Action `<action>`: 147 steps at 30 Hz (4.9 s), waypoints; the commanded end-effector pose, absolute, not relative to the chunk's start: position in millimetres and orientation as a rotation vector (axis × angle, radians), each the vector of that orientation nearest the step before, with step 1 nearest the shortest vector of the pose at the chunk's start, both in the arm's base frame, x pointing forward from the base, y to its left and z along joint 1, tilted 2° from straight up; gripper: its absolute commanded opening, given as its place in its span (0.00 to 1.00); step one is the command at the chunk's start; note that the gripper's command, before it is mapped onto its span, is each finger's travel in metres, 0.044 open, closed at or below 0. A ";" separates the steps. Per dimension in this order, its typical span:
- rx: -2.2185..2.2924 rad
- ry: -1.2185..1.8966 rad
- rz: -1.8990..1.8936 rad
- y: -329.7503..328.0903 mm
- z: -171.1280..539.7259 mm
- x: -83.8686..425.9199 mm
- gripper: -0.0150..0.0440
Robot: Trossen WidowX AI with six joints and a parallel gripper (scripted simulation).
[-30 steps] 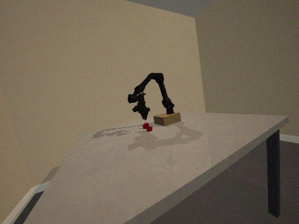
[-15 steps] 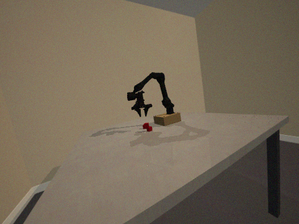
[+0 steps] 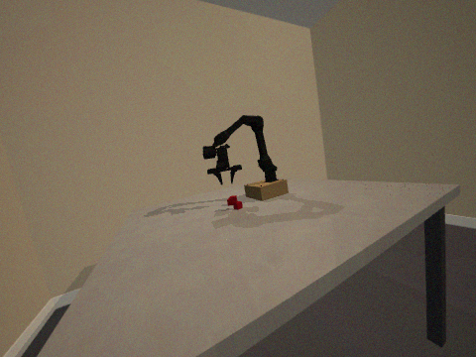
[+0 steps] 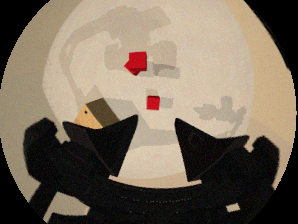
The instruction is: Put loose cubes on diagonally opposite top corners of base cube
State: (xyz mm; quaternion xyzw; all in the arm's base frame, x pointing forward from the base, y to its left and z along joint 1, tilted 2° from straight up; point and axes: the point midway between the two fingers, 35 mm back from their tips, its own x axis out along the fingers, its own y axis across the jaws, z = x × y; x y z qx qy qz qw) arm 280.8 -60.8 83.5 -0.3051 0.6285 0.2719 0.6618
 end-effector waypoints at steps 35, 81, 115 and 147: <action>-0.686 1.432 0.632 -61.5 -17.9 281.3 0.70; -0.686 1.428 0.620 -60.9 65.3 283.2 0.43; -0.254 1.512 0.219 -13.8 87.3 284.8 0.43; 0.440 1.479 -0.431 57.5 77.8 283.4 0.43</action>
